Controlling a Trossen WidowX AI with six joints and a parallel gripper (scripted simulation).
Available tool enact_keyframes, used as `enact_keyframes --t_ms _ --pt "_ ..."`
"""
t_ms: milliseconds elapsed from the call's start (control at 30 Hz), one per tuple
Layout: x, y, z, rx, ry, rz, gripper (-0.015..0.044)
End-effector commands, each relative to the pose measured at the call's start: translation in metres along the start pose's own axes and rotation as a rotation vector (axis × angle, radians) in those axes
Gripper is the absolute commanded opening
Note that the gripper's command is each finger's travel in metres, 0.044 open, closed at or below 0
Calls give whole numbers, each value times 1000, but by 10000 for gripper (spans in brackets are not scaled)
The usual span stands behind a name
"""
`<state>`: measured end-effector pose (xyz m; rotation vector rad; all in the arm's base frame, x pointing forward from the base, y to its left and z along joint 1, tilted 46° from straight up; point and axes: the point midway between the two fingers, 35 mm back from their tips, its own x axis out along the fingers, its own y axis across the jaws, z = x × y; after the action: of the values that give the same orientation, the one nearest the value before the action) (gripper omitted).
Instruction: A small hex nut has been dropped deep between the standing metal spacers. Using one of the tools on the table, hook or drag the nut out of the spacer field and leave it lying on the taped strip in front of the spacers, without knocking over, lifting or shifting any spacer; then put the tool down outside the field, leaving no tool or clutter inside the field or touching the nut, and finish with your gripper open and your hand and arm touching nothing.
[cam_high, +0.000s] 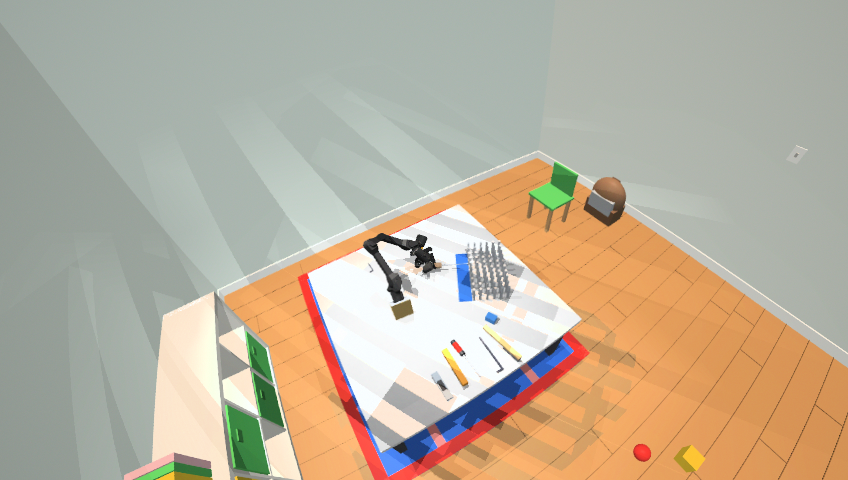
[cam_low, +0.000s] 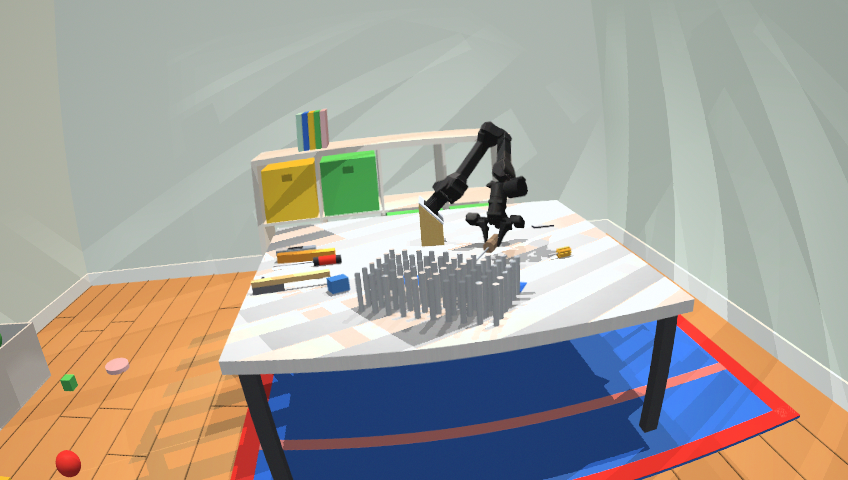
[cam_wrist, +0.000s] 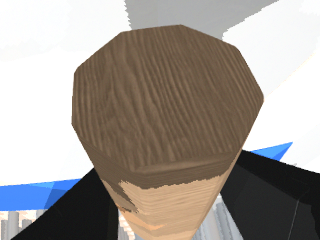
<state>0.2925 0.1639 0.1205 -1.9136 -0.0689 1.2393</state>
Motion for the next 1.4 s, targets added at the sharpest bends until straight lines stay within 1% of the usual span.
enact_keyframes --t_ms 0,233,1367 --pt "15 4 17 10 7 -1 0" --pt "20 5 22 12 7 -5 0" --pt "33 3 4 7 8 -7 0"
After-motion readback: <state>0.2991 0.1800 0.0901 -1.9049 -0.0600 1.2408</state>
